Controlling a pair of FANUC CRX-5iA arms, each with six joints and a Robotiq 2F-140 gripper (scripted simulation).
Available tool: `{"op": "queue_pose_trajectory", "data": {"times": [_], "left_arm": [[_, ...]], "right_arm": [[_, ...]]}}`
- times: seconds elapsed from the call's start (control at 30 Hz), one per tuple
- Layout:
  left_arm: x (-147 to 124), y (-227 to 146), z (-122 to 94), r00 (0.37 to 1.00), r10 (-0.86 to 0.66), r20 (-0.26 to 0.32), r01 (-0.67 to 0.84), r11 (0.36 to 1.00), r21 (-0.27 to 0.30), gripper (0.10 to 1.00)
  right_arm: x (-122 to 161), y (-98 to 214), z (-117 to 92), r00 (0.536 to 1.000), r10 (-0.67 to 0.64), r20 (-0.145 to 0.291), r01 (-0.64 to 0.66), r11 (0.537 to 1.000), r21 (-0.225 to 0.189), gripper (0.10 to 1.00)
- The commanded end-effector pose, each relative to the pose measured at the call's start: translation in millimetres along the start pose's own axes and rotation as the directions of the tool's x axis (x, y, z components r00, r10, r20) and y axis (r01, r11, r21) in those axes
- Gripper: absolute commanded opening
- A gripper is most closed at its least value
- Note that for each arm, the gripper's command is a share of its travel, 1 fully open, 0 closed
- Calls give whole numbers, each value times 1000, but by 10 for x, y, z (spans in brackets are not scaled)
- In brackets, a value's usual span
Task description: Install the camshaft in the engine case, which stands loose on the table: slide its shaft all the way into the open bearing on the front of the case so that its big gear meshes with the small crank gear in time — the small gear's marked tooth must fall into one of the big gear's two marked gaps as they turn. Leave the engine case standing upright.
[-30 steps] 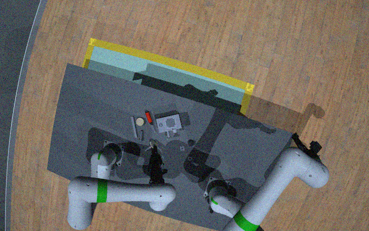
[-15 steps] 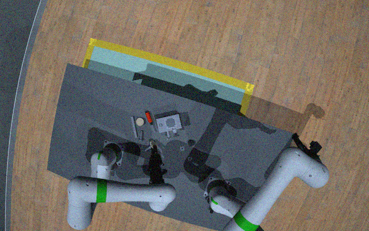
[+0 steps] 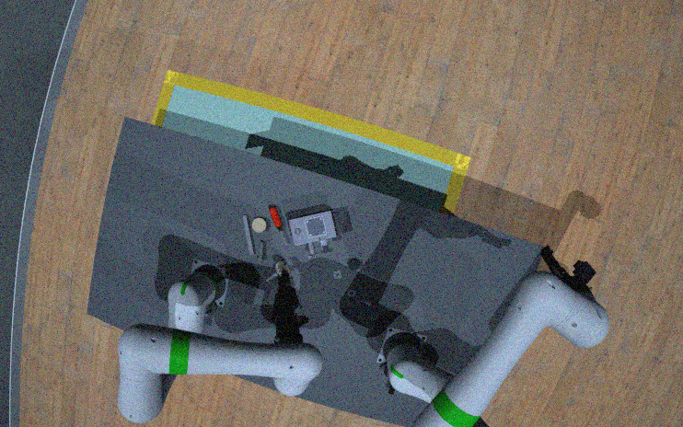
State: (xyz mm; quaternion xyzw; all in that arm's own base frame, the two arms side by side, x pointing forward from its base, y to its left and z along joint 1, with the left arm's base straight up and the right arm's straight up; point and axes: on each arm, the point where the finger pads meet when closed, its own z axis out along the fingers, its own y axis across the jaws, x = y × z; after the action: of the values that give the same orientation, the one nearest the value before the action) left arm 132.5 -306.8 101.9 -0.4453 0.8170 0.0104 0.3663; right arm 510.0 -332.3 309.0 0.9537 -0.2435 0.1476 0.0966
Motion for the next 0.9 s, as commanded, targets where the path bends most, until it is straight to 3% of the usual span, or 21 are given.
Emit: {"op": "queue_pose_trajectory", "data": {"times": [0.0,0.4,0.87], "left_arm": [[-24,-15,-32,1000,0,0,0,1000,0,142],[-196,-102,-239,1000,0,0,0,1000,0,142],[-222,-116,-270,1000,0,0,0,1000,0,142]], "right_arm": [[7,3,-11,1000,0,-2,0,1000,0,1000],[7,3,-11,1000,0,-2,0,1000,0,1000],[7,3,-11,1000,0,-2,0,1000,0,1000]]}}
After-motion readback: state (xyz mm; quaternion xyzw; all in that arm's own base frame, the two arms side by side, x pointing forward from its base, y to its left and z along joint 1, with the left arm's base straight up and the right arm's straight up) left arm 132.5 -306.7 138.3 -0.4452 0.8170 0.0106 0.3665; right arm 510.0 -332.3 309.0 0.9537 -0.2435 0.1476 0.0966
